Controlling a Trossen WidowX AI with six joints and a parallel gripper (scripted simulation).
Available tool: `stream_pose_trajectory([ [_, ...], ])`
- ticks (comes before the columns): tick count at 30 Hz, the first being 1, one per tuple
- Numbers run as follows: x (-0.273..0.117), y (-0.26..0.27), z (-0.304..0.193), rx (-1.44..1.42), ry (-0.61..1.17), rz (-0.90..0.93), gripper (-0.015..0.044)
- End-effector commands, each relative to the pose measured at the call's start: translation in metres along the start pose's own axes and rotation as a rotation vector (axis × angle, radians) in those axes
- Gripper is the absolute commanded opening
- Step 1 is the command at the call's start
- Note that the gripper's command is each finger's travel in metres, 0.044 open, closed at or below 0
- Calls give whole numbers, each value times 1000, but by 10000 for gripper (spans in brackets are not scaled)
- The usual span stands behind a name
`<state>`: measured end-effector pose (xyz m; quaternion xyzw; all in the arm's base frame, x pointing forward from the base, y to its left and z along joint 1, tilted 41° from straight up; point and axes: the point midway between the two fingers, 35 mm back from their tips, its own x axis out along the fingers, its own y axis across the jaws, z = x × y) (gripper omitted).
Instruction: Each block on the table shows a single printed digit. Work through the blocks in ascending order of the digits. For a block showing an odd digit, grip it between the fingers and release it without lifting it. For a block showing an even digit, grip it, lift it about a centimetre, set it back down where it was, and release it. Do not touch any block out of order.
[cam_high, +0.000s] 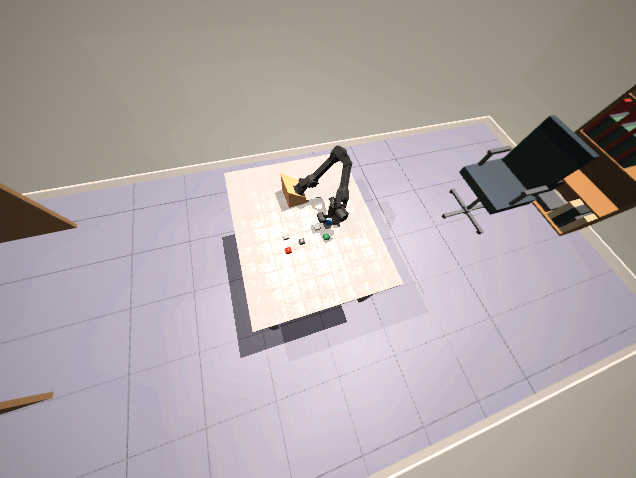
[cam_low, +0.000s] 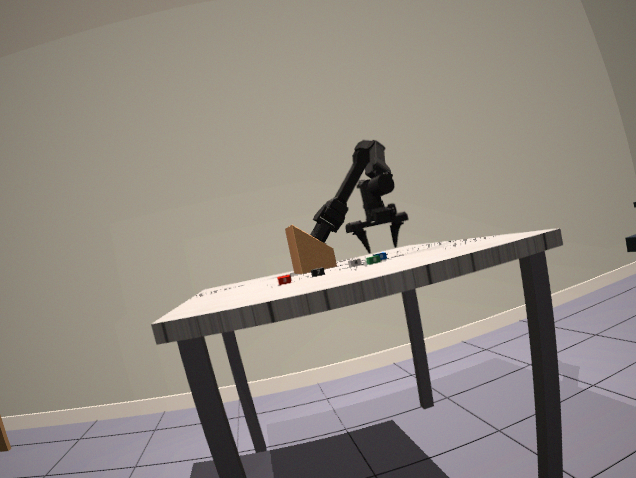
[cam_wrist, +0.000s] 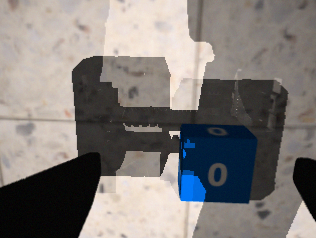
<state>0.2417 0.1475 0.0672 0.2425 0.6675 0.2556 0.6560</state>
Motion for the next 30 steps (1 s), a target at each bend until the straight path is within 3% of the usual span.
stream_pose_trajectory([
  [1,10,-2,-3,10,12,-1,400],
  [7,17,-2,-3,10,12,0,400],
  [18,17,-2,-3,10,12,0,120],
  [30,17,-2,-3,10,12,0,120],
])
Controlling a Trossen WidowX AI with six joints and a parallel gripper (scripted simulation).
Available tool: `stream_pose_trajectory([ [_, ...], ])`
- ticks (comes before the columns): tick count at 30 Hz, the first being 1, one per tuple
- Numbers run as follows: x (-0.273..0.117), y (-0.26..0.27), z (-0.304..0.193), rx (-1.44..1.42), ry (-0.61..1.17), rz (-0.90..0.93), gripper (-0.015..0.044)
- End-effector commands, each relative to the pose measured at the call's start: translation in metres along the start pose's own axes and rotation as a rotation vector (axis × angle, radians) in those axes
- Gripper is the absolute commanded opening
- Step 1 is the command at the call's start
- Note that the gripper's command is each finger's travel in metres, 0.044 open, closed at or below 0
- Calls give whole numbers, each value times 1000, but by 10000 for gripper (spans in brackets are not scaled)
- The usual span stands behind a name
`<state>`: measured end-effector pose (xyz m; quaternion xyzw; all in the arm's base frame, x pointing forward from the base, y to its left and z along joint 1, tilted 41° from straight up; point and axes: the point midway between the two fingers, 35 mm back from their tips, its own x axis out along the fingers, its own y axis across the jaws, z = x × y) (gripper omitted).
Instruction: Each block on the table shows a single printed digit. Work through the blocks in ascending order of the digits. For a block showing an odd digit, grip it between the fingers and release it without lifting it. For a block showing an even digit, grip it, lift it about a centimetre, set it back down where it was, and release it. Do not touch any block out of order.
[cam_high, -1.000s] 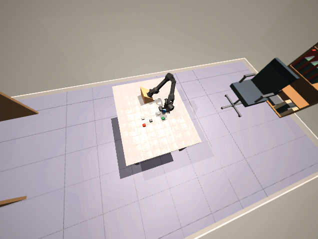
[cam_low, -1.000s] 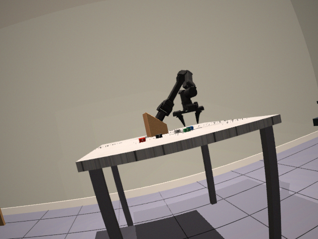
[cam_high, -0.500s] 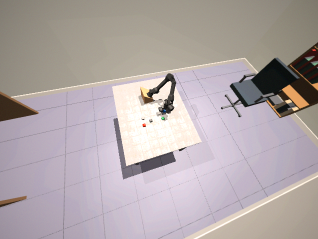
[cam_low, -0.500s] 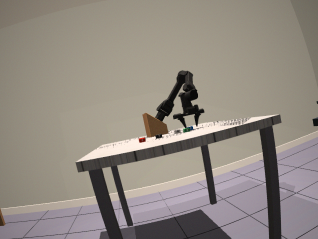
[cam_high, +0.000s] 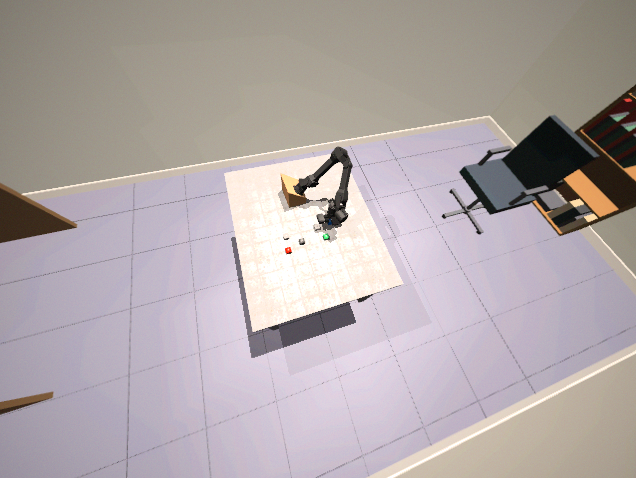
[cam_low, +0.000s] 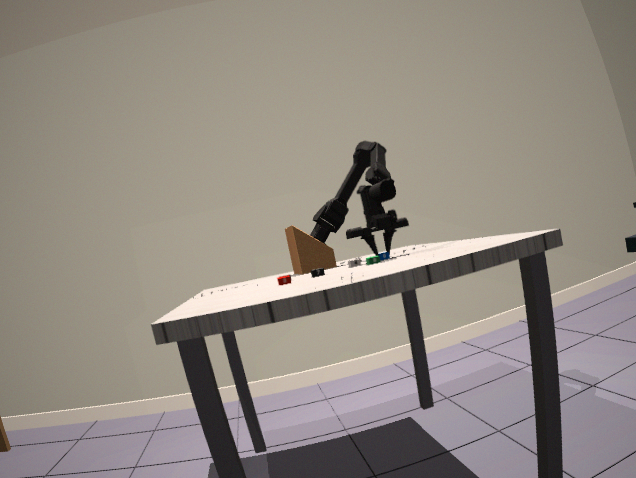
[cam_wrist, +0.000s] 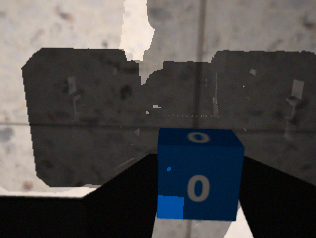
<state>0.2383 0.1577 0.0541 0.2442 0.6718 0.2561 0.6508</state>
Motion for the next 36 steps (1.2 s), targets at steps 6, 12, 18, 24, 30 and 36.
stream_pose_trajectory([
  [6,0,-1,0,4,0,-3,120],
  [12,-7,-1,0,4,0,-3,120],
  [18,-14,-1,0,4,0,-4,120],
  [24,-14,-1,0,4,0,-4,120],
  [30,-14,-1,0,4,0,-4,120],
  [36,-10,-1,0,4,0,-4,120],
])
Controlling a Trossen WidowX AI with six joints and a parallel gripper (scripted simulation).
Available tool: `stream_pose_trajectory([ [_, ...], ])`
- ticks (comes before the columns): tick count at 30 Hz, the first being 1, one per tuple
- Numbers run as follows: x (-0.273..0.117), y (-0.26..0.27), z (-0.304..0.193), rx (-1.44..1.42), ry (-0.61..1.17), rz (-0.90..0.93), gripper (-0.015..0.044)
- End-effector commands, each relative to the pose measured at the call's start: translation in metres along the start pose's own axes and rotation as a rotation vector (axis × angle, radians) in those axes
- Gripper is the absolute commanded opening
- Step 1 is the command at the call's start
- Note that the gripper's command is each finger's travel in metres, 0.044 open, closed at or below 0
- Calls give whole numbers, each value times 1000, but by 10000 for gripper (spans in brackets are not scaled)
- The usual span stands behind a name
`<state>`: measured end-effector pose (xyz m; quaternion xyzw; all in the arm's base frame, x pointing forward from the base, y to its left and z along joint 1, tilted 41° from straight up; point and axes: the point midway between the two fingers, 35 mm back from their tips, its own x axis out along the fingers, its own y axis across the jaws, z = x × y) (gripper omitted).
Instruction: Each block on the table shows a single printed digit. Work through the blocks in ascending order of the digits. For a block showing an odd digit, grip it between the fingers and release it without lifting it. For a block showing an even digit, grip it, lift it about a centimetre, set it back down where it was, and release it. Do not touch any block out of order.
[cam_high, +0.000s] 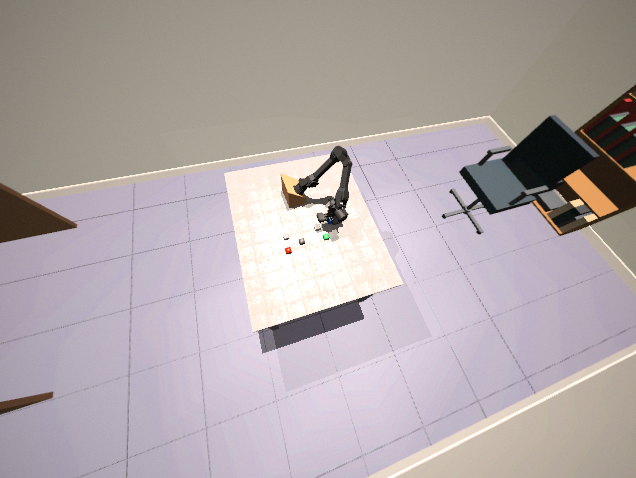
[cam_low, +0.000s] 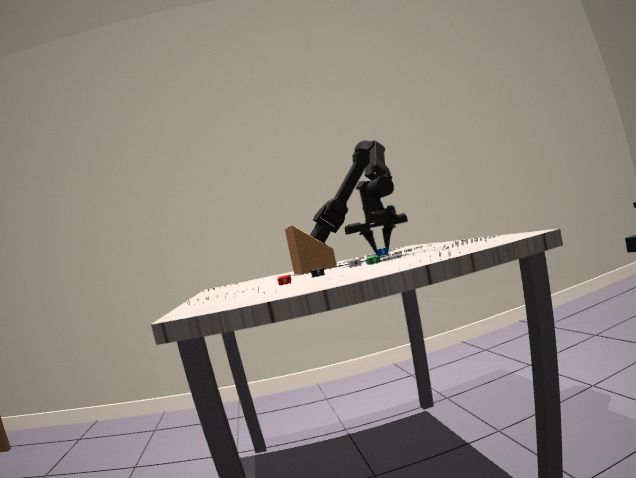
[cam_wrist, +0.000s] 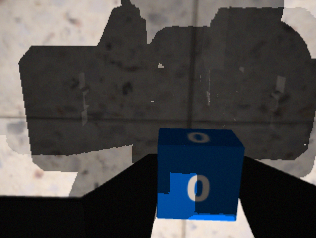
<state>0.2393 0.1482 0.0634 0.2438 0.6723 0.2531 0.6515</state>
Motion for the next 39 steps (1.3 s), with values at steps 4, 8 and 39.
stream_pose_trajectory([
  [4,9,0,0,1,2,2,120],
  [8,14,0,-1,1,2,2,120],
  [39,-22,0,0,1,2,0,400],
])
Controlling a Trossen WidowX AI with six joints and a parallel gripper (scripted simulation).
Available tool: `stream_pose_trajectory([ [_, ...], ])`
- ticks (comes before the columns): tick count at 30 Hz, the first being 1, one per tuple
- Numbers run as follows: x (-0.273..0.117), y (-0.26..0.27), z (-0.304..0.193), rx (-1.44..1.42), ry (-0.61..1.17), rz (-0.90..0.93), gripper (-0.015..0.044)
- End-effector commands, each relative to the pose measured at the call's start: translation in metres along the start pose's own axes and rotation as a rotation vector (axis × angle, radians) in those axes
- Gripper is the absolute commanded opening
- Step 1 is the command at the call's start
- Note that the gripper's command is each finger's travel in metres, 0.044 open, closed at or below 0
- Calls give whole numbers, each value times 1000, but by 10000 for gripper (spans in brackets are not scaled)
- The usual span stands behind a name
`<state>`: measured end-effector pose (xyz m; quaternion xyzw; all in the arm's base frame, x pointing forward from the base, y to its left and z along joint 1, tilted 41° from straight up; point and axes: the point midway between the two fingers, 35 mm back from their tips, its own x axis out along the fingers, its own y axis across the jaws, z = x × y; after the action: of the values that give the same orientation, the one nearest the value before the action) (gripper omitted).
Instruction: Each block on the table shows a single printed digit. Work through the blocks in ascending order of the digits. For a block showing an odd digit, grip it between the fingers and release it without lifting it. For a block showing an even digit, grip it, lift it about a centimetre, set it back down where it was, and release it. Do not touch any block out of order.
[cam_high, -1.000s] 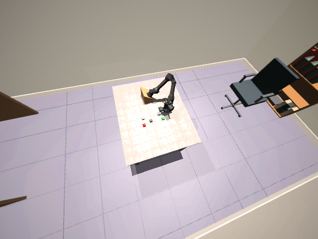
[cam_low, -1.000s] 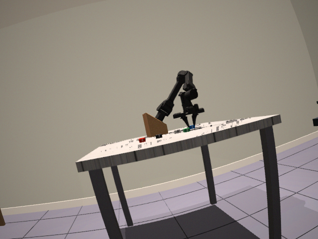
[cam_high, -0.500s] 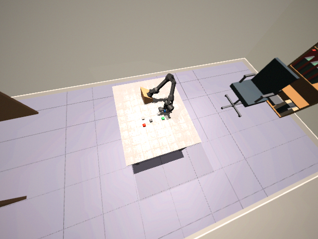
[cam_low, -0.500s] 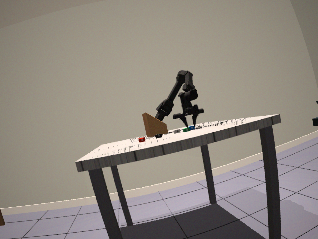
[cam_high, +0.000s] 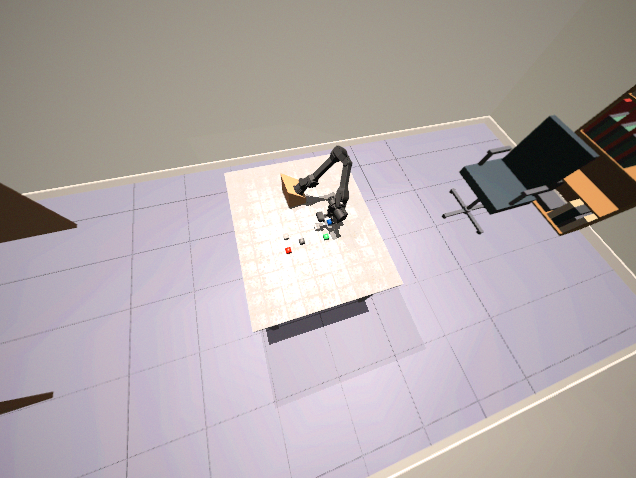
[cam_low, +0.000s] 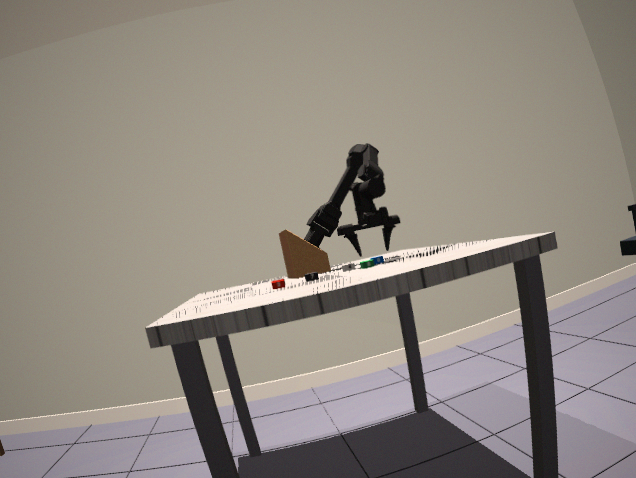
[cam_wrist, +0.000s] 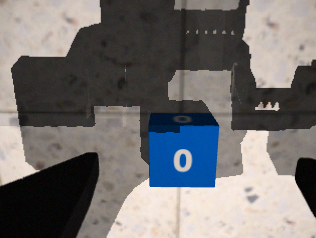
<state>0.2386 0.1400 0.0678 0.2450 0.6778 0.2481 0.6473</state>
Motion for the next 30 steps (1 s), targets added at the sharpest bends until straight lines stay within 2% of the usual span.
stream_pose_trajectory([
  [1,-14,3,1,-13,-8,6,400],
  [2,-14,3,1,-13,-8,6,400],
  [4,-24,3,2,-13,-8,3,348],
  [9,-92,2,1,-12,-7,1,216],
  [13,-94,2,0,-12,-7,2,120],
  [25,-94,1,1,-12,-8,1,120],
  [30,-97,-44,23,-13,-14,-36,120],
])
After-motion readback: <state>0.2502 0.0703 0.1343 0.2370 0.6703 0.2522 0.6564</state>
